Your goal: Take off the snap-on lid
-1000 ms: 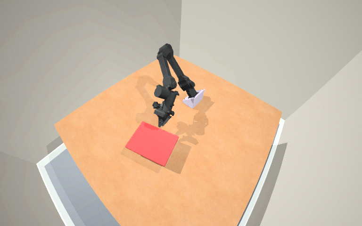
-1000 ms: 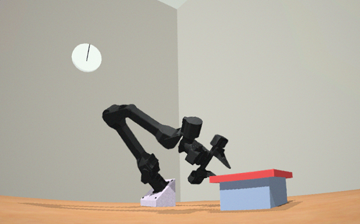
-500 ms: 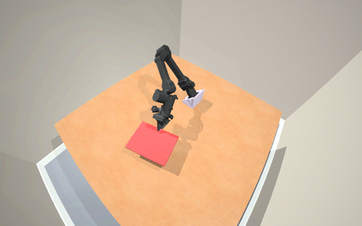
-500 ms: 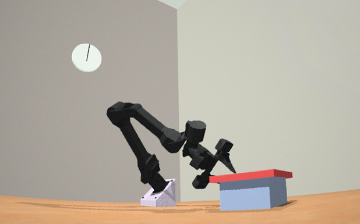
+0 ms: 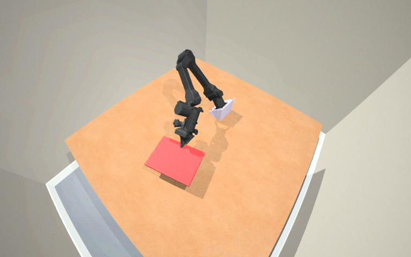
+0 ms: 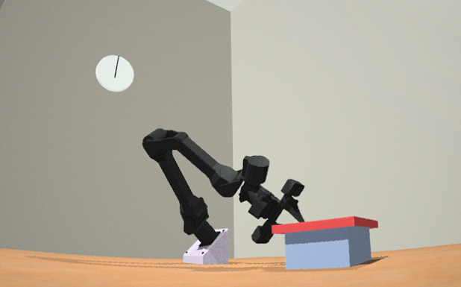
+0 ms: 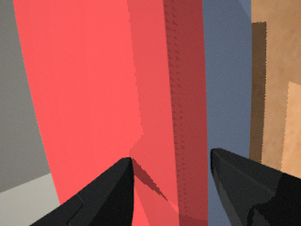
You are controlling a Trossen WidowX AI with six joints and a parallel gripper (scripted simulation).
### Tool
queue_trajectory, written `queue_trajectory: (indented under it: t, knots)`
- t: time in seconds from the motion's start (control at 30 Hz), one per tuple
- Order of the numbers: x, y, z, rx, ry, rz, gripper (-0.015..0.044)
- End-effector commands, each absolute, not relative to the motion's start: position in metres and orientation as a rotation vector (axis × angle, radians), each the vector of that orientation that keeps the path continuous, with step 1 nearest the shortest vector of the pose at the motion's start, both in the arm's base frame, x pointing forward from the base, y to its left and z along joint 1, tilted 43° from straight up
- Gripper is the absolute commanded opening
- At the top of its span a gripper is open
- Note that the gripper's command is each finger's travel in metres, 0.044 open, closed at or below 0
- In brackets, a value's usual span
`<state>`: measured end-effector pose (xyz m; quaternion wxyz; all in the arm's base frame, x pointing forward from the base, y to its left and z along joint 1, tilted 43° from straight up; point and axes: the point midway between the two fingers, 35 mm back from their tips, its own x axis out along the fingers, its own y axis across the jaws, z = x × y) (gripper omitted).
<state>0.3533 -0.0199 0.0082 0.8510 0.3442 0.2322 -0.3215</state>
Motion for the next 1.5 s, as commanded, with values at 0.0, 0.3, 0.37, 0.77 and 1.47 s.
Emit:
queue_trajectory:
  t: [0.0,0.3,0.37,0.77,1.47]
  knots:
    - [0.3548,-0.0194,0.0089,0.725,0.488,-0.671,0.0135]
    - [0.3548,-0.0194,0.0089,0.725,0.488,-0.671,0.0000]
    - [0.3543,-0.0191,0.0089,0.727,0.489,-0.672,0.0000]
    - [0.3544,-0.0175,0.0107,0.727,0.489,-0.672,0.0000]
    - [0.3540,-0.0147,0.0139,0.727,0.489,-0.672,0.0000]
